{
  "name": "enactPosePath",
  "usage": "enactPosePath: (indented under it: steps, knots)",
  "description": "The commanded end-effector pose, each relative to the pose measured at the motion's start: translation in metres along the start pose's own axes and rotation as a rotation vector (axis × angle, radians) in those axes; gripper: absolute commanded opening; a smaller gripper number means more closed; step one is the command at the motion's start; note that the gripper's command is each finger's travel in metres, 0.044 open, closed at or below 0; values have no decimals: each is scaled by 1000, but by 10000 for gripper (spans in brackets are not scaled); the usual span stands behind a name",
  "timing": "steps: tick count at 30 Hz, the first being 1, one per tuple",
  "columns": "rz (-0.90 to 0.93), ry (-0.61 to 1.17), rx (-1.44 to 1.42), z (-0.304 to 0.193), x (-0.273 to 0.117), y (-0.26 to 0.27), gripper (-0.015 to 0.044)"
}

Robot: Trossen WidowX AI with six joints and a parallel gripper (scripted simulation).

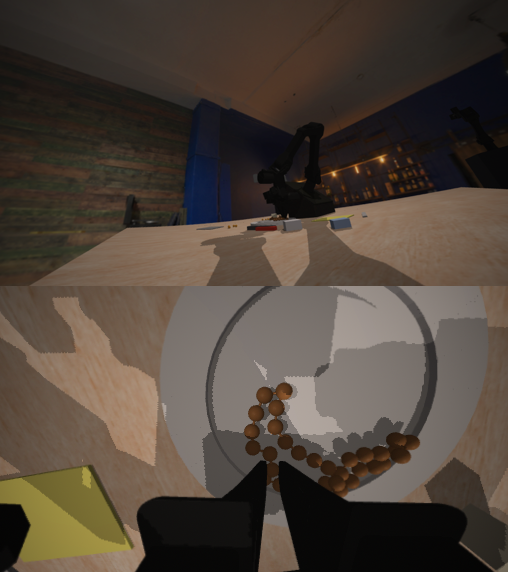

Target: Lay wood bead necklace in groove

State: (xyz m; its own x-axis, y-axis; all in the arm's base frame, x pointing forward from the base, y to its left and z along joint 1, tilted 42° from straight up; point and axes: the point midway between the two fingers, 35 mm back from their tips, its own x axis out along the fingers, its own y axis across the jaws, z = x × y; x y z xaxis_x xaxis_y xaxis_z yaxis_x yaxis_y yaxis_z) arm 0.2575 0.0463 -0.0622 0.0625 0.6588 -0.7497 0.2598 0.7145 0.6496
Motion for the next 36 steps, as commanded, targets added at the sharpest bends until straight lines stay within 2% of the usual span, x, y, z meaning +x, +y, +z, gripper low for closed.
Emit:
enactPosePath:
  steps: [1,27,36]
  knots:
    - [0,0,0,0,-1,0,0]
    - [4,5,5,-6,2,15,0]
    - [1,-1,2,-4,-4,14,236]
